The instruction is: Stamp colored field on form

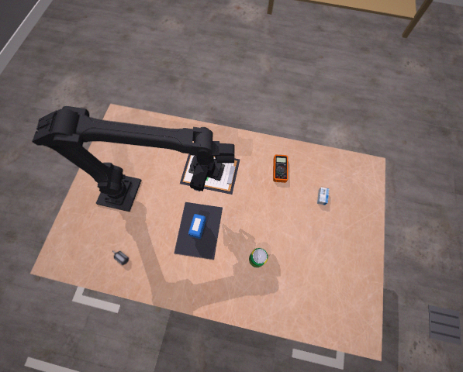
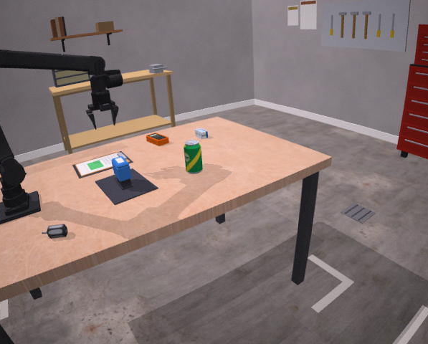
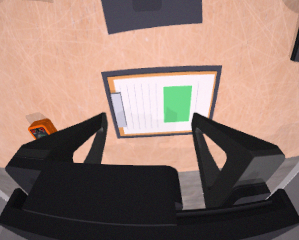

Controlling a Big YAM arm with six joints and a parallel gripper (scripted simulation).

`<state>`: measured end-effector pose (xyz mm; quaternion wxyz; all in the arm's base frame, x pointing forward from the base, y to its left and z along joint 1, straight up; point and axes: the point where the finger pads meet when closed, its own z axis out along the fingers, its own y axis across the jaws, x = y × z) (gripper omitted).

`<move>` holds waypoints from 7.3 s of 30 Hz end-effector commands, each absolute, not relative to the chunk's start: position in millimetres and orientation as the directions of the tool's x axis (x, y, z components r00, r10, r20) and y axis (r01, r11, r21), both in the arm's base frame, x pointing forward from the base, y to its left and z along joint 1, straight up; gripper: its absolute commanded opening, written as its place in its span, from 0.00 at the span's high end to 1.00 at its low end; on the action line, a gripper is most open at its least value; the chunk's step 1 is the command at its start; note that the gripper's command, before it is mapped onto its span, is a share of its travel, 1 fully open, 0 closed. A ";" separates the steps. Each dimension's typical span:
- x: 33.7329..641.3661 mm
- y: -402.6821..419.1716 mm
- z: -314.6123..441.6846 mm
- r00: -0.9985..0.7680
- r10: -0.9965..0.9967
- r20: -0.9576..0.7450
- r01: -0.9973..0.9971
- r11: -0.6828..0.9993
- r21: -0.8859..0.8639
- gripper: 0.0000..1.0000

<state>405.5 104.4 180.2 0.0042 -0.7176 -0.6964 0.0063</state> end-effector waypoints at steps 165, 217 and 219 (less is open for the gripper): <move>403.9 40.2 103.2 -0.021 1.000 0.003 1.000 0.021 0.015 0.72; 345.8 202.7 107.5 -0.034 0.999 0.014 0.999 0.034 0.016 0.72; 345.8 202.7 107.5 -0.034 0.999 0.014 0.999 0.034 0.016 0.72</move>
